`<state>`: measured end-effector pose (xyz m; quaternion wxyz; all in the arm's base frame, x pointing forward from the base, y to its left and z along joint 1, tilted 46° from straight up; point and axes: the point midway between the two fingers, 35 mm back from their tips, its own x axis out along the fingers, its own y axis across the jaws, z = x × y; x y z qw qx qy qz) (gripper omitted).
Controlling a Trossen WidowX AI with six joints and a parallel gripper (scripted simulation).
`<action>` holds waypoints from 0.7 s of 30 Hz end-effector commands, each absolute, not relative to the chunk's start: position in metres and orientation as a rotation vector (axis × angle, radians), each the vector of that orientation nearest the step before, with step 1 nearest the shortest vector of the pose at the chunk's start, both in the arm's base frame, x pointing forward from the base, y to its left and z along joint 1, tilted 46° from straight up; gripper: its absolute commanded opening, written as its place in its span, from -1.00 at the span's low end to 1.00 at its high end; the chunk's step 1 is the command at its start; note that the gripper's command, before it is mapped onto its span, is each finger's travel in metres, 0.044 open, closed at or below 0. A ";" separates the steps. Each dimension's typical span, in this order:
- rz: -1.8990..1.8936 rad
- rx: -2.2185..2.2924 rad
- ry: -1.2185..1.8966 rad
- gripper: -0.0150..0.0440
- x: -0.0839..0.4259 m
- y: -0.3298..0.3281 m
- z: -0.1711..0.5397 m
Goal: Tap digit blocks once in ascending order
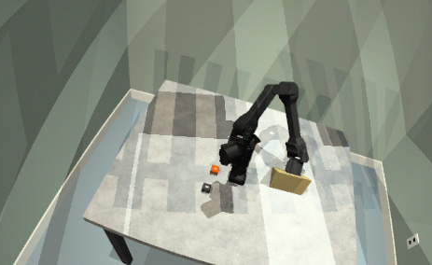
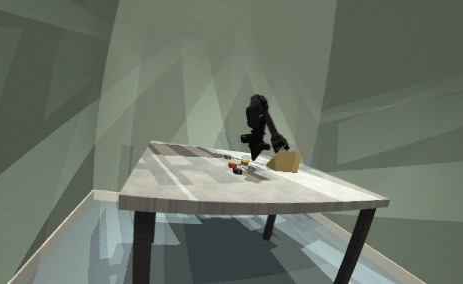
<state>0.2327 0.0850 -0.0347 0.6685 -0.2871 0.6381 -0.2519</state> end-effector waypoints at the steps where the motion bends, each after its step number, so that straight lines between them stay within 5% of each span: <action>1: -0.560 -0.656 1.434 -0.42 0.233 0.082 -0.039; 21: -0.561 -0.657 1.433 -0.42 0.235 0.062 -0.058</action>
